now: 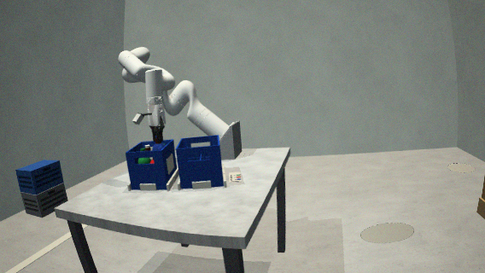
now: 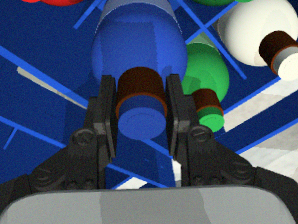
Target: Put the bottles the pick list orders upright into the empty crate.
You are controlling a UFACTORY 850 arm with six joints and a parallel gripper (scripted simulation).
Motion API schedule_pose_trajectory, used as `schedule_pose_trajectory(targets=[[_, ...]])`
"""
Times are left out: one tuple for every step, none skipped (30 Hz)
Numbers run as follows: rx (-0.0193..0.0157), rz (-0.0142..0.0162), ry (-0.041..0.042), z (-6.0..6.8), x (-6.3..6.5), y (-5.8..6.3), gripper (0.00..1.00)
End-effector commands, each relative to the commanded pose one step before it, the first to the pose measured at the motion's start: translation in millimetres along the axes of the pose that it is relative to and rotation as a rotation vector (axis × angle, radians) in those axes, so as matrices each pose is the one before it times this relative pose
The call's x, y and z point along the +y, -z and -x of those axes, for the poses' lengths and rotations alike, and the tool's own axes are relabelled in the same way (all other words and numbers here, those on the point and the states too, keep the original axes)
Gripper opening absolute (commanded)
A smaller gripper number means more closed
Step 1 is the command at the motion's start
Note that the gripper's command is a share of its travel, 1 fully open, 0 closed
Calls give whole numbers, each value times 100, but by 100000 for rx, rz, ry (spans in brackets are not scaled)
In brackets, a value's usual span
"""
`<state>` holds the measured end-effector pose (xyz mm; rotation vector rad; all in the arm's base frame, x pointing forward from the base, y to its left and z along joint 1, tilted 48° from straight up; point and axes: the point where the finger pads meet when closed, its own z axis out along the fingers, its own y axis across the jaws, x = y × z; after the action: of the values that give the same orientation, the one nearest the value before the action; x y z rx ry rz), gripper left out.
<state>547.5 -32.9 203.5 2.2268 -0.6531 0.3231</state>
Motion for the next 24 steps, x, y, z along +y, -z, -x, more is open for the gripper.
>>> schedule_pose_trajectory(targets=[[104, -120, -71, -55, -28, 607, 0], [0, 0, 0, 0, 0, 0, 0], [0, 0, 0, 0, 0, 0, 0], [0, -2, 0, 2, 0, 162, 0], [-1, -1, 0, 1, 0, 165, 0], [0, 3, -1, -3, -1, 174, 0], [0, 0, 0, 0, 0, 167, 0], [0, 0, 0, 0, 0, 167, 0], [0, 0, 0, 0, 0, 167, 0], [0, 0, 0, 0, 0, 167, 0], [0, 0, 0, 0, 0, 167, 0], [0, 0, 0, 0, 0, 167, 0], [0, 0, 0, 0, 0, 167, 0], [0, 0, 0, 0, 0, 167, 0], [0, 0, 0, 0, 0, 167, 0], [0, 0, 0, 0, 0, 167, 0], [0, 0, 0, 0, 0, 167, 0], [0, 0, 0, 0, 0, 167, 0], [0, 0, 0, 0, 0, 0, 0], [0, 0, 0, 0, 0, 0, 0], [0, -2, 0, 2, 1, 162, 0], [-1, -1, 0, 1, 0, 165, 0], [-1, -1, 1, 1, 0, 165, 0], [0, 4, -1, -5, -2, 175, 0]])
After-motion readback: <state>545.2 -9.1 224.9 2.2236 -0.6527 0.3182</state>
